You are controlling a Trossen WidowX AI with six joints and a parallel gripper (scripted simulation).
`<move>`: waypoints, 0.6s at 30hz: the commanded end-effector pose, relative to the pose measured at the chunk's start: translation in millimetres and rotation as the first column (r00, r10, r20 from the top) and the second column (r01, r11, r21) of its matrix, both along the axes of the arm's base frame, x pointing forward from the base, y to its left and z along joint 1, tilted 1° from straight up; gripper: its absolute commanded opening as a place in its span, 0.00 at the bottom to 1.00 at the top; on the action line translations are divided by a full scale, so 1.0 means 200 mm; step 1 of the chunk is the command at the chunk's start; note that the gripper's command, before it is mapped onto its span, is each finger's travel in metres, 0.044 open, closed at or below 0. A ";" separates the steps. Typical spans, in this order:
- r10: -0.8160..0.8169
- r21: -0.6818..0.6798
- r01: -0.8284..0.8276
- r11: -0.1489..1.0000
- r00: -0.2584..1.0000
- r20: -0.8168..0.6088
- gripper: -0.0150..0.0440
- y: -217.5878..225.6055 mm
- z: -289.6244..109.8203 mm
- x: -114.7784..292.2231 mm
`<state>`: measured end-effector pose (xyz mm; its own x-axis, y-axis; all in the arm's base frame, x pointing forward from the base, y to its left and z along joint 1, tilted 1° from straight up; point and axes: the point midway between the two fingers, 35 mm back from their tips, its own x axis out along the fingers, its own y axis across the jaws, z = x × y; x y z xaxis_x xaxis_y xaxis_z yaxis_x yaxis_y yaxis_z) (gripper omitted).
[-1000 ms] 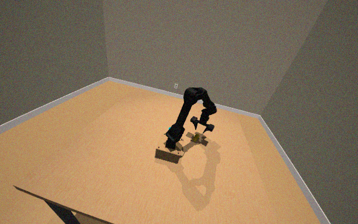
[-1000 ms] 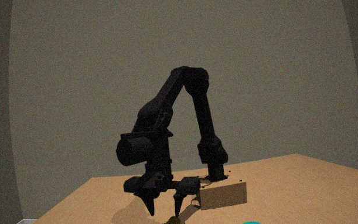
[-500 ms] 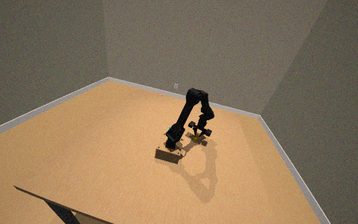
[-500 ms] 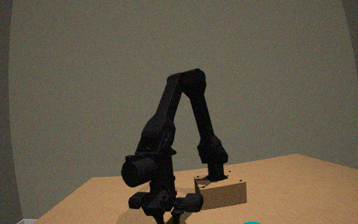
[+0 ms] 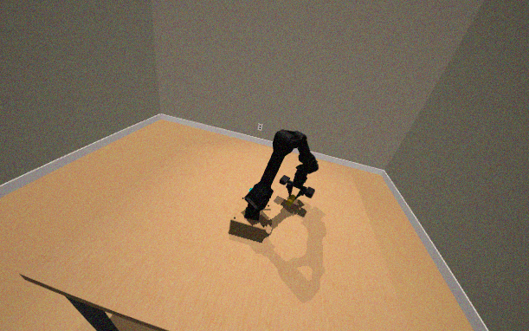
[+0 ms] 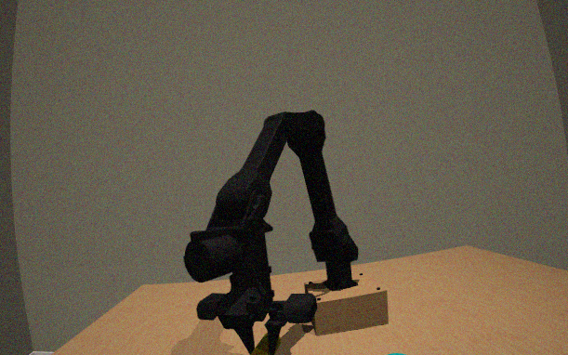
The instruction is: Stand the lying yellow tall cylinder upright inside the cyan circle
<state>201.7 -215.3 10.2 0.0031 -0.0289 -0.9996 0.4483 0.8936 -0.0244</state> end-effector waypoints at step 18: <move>0.001 -0.011 -0.001 1.000 1.000 0.008 0.43 0.00 0.33 0.00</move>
<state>201.2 -213.2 65.6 0.0026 -0.0283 -0.9996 0.4448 0.8953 -0.0241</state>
